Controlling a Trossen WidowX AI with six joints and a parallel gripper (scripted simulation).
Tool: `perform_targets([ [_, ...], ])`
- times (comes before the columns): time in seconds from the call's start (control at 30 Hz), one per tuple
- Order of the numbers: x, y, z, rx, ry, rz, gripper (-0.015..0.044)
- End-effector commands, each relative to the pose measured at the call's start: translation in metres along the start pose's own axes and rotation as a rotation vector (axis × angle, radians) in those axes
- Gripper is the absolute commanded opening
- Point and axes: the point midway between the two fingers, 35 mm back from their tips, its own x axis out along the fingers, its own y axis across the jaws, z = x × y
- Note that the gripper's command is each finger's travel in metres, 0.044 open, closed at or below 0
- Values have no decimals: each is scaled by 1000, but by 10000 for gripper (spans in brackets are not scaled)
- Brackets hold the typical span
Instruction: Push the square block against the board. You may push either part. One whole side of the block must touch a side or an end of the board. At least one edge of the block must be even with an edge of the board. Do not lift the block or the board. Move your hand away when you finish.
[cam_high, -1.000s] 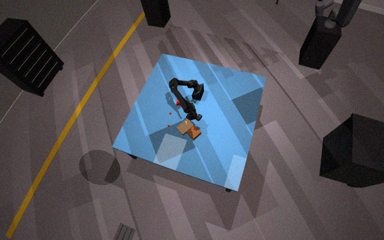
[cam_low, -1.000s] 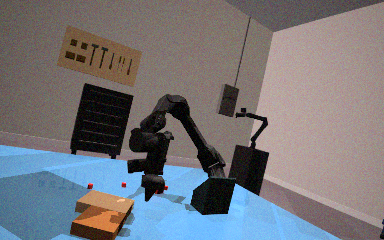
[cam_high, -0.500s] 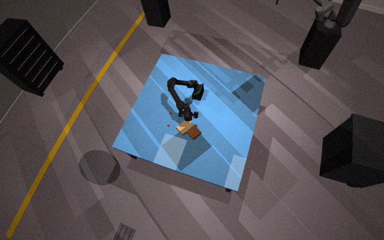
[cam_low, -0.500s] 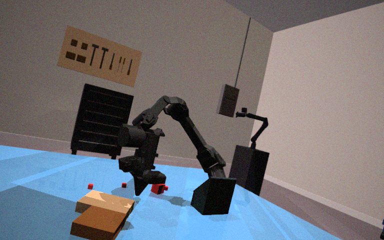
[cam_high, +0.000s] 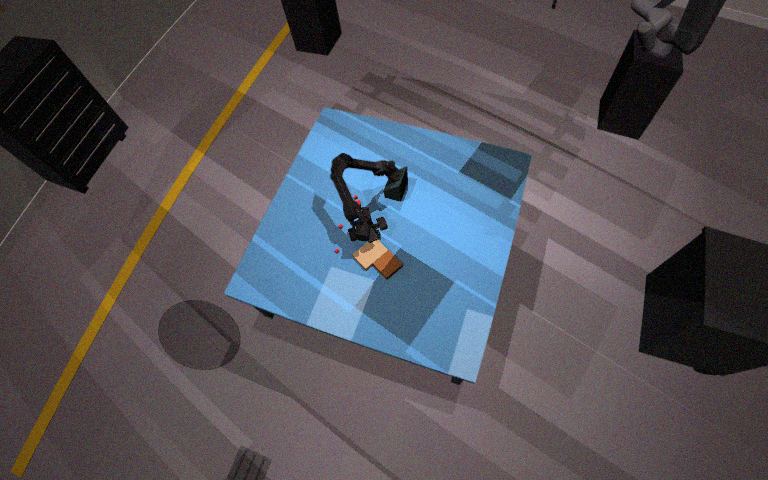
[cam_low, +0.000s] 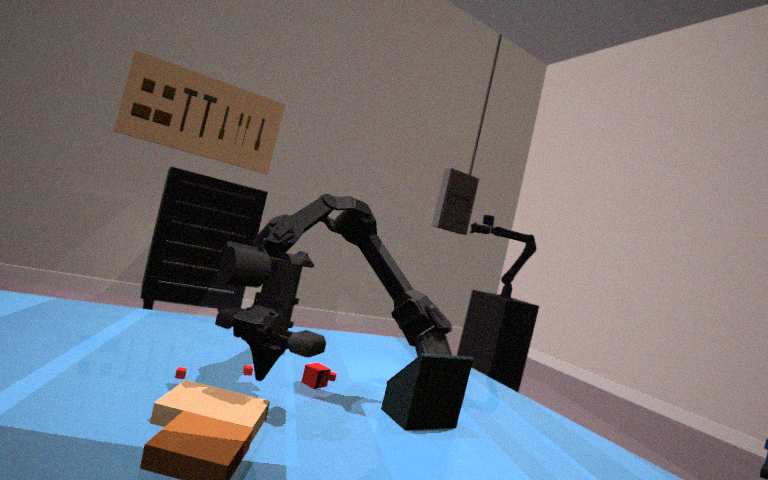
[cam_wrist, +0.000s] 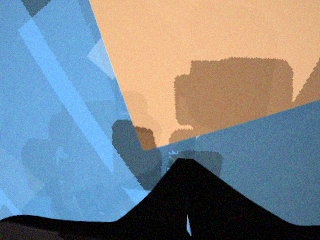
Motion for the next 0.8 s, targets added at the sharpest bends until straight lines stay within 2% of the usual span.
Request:
perform_targets([
  [0.0, -1, -15, -5, -143, 1, -6, 0],
  [0.2, -1, -30, -14, -339, 7, -7, 0],
  [0.43, -1, -32, -15, -361, 8, -7, 0],
  [0.5, 11, -32, -14, -361, 8, -7, 0],
  [0.6, 51, -32, -15, -361, 10, -9, 0],
  [0.77, 54, -32, -16, -361, 10, -9, 0],
])
